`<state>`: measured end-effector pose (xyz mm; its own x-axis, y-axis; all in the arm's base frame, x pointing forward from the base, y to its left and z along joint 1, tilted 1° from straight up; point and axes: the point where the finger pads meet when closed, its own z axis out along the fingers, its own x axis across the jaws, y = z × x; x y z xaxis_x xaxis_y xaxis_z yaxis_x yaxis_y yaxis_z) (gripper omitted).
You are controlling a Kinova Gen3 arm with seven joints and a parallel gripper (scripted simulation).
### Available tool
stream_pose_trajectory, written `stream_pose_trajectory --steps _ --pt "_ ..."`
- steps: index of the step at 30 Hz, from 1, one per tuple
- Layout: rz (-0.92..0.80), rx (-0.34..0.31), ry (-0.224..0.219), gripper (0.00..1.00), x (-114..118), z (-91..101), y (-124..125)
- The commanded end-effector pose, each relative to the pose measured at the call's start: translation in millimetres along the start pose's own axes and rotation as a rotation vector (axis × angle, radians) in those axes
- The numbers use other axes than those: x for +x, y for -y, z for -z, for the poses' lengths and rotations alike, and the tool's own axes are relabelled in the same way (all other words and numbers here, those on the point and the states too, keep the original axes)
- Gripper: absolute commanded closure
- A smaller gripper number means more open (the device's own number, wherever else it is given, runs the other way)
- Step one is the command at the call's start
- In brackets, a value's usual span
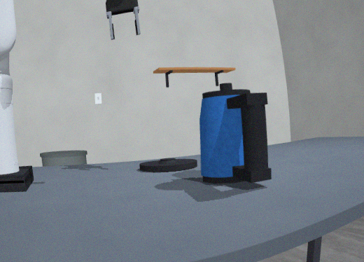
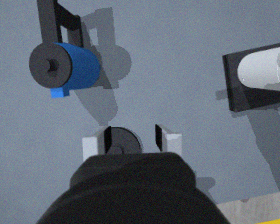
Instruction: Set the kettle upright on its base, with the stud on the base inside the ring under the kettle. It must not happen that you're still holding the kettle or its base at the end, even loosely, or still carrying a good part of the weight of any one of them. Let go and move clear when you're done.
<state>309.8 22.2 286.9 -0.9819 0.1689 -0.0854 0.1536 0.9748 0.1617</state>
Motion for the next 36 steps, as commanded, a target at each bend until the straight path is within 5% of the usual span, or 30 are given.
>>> stream_pose_trajectory --steps 1,36 --pt "-0.008 0.003 -0.001 0.00 -1.6 -0.4 0.8" --pt "-0.461 0.030 0.000 0.00 -24.6 2.2 15.8"
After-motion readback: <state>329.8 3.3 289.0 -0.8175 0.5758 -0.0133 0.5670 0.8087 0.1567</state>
